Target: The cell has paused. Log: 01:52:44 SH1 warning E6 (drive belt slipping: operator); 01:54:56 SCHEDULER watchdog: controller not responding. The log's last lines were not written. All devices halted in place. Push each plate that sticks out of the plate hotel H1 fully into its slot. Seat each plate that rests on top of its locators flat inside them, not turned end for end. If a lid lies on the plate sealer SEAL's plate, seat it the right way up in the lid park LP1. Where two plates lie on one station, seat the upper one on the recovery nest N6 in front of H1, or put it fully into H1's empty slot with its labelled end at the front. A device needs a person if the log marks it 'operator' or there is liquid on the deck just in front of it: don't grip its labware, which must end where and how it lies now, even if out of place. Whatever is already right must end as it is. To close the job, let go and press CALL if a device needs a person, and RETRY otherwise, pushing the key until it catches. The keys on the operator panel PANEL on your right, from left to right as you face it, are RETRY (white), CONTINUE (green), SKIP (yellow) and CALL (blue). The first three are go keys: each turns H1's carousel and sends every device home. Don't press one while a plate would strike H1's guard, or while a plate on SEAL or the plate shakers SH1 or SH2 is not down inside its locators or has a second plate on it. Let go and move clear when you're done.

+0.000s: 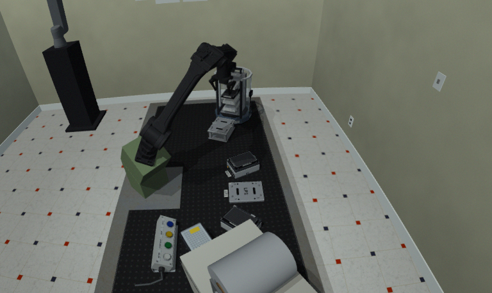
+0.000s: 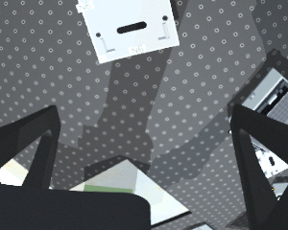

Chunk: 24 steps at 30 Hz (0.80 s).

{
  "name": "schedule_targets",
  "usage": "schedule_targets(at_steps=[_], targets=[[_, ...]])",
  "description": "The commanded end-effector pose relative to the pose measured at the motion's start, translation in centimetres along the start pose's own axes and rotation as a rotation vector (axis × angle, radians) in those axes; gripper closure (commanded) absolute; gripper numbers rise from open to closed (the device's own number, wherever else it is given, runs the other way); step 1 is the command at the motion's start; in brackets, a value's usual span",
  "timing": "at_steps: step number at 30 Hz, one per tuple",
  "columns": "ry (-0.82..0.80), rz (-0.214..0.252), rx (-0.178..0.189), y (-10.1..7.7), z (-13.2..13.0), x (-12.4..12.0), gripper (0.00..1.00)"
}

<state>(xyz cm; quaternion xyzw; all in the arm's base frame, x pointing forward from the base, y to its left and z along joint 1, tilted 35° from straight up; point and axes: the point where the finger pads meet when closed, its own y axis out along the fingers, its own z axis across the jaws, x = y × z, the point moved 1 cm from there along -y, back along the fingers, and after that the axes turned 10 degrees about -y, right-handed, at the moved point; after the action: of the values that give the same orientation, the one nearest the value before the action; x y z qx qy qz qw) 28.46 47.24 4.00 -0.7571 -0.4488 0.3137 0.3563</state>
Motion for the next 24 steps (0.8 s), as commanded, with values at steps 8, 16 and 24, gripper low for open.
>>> schedule_targets(at_steps=[8,16,24], targets=[[0.042,-0.002,0.004,0.0,1.4,3.4,0.0],[-0.016,-0.16,-0.009,-0.9,2.0,2.2,0.0],[-0.04,-0.334,-0.018,-0.3,1.2,2.0,0.0]])
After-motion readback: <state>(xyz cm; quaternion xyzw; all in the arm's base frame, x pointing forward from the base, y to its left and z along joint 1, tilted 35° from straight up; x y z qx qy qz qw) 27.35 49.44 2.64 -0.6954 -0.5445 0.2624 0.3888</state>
